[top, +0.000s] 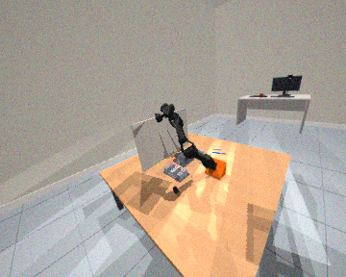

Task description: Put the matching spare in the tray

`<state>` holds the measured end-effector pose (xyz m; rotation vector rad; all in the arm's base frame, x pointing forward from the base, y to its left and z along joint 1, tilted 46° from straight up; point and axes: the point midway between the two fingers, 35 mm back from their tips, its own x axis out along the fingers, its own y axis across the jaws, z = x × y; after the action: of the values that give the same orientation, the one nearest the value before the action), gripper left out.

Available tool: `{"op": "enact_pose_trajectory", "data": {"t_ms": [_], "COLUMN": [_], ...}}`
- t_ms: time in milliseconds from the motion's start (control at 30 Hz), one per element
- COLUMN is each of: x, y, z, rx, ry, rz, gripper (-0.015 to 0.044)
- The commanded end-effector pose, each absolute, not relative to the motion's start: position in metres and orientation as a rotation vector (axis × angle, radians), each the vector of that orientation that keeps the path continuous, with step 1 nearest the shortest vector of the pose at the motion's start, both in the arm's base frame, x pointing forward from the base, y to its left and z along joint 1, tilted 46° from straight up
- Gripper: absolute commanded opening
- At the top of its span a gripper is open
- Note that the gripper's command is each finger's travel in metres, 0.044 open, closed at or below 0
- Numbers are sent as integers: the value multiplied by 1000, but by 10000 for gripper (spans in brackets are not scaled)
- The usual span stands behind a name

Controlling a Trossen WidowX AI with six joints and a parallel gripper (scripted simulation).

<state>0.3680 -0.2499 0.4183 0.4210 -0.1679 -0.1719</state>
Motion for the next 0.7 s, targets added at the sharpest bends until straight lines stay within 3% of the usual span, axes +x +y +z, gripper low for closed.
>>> {"op": "enact_pose_trajectory", "data": {"t_ms": [0,333,667], "x": [403,427,412], "y": [-250,-224,-168], "z": [349,237,146], "rx": [436,459,496], "ry": [113,555,989], "rz": [-155,-42,205], "gripper": [440,440,440]}}
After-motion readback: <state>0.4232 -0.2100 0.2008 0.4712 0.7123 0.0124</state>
